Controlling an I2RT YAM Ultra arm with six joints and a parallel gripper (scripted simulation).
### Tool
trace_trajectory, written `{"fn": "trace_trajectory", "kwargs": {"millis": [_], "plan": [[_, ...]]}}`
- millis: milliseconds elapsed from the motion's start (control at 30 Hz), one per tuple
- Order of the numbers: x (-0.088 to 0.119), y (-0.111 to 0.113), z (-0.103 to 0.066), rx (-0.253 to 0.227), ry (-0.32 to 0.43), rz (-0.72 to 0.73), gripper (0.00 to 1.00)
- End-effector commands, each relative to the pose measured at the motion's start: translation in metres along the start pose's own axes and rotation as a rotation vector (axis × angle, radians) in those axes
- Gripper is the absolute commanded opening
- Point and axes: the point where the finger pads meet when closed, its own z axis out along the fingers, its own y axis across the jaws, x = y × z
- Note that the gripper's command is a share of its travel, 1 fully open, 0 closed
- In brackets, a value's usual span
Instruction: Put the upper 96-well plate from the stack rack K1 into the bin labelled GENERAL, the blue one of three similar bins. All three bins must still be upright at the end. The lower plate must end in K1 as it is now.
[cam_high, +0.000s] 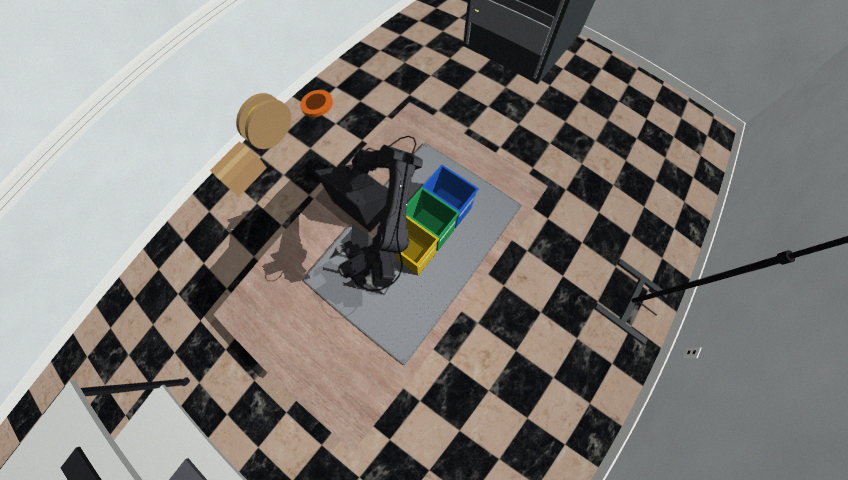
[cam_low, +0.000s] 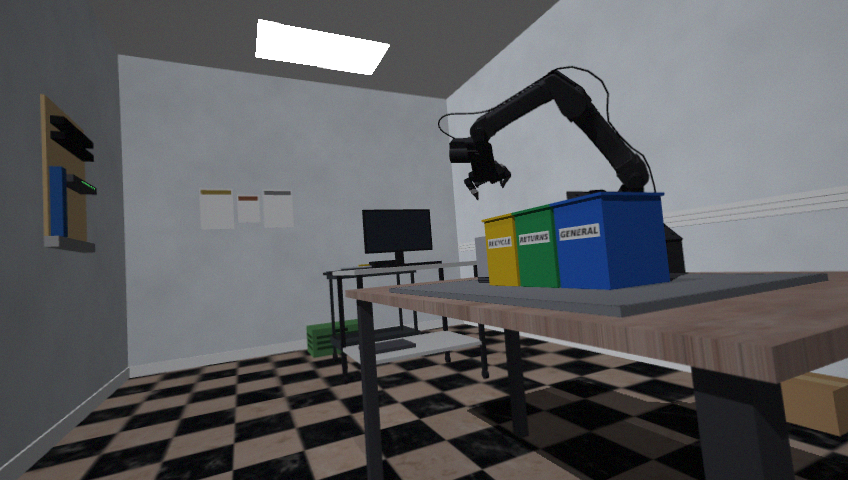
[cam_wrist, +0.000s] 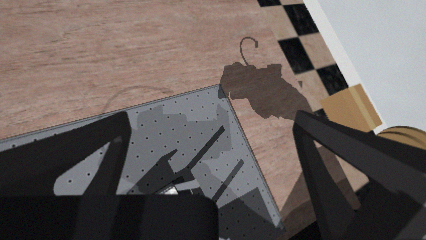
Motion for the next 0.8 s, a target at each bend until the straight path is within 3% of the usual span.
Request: {"fn": "trace_trajectory", "kwargs": {"millis": [0,33,67,133,167,233,267,300,333,367,433,467,500,567,600,667,700,767], "plan": [[0.000,-0.001,0.002,-0.012,0.050,-0.097,1.00],[0.001,-0.001,0.002,-0.019,0.064,-0.126,1.00],[0.016,-0.007,0.012,0.001,0.101,-0.171,1.00],[0.007,0.000,0.004,-0.041,0.102,-0.216,1.00],[0.021,-0.006,0.013,-0.025,0.140,-0.258,1.00],[0.012,0.001,0.005,-0.068,0.140,-0.305,1.00],[0.026,-0.005,0.013,-0.057,0.175,-0.345,1.00],[0.018,0.001,0.006,-0.088,0.163,-0.364,1.00],[0.018,0.001,0.006,-0.098,0.175,-0.393,1.00],[0.030,-0.003,0.012,-0.092,0.207,-0.431,1.00],[0.023,0.002,0.007,-0.130,0.206,-0.476,1.00],[0.037,-0.004,0.014,-0.123,0.243,-0.515,1.00],[0.028,0.003,0.007,-0.155,0.227,-0.534,1.00],[0.028,0.003,0.007,-0.155,0.227,-0.534,1.00],[0.046,-0.004,0.015,-0.144,0.269,-0.578,1.00],[0.033,0.003,0.007,-0.196,0.255,-0.621,1.00],[0.050,-0.004,0.015,-0.188,0.300,-0.661,1.00],[0.039,0.004,0.007,-0.240,0.282,-0.707,1.00]]}}
